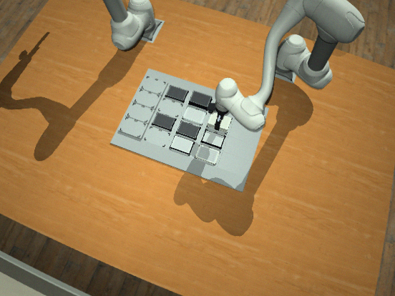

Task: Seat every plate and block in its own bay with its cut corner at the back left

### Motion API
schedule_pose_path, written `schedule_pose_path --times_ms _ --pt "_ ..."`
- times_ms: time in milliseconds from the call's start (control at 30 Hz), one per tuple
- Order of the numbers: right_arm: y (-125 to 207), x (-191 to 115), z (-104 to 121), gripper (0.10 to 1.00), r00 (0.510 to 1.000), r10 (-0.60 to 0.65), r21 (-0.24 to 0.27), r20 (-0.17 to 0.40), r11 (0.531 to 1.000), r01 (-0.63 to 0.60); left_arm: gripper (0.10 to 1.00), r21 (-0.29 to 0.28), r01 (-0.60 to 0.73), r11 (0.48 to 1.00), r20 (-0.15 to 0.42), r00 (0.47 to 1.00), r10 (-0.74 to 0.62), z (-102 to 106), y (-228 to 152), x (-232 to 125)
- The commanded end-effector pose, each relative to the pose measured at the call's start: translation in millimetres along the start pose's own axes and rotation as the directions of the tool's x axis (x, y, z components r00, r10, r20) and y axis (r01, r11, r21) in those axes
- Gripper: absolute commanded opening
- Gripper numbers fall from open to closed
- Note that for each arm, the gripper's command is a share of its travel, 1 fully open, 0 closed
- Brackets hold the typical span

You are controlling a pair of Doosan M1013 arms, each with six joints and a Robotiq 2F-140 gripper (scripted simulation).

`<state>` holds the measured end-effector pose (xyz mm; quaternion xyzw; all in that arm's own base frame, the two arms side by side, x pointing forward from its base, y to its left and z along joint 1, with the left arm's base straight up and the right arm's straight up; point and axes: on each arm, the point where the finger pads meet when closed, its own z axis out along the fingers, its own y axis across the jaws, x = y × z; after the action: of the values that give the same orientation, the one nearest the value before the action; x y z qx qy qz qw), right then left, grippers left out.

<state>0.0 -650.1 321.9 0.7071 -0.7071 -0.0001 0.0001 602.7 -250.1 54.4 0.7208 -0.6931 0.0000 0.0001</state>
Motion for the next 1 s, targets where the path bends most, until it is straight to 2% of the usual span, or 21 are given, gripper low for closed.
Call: schedule_pose_path --times_ms 0,967 --pt "-0.1 0.2 -0.9 1.000 1.000 0.000 0.000 -0.001 1.000 0.000 0.099 0.002 0.000 1.000 0.000 1.000 0.000 -0.9 -0.6 0.2" --pt "-0.1 0.2 -0.9 1.000 1.000 0.000 0.000 -0.001 1.000 0.000 0.099 0.002 0.000 1.000 0.000 1.000 0.000 6.1 -0.6 0.1"
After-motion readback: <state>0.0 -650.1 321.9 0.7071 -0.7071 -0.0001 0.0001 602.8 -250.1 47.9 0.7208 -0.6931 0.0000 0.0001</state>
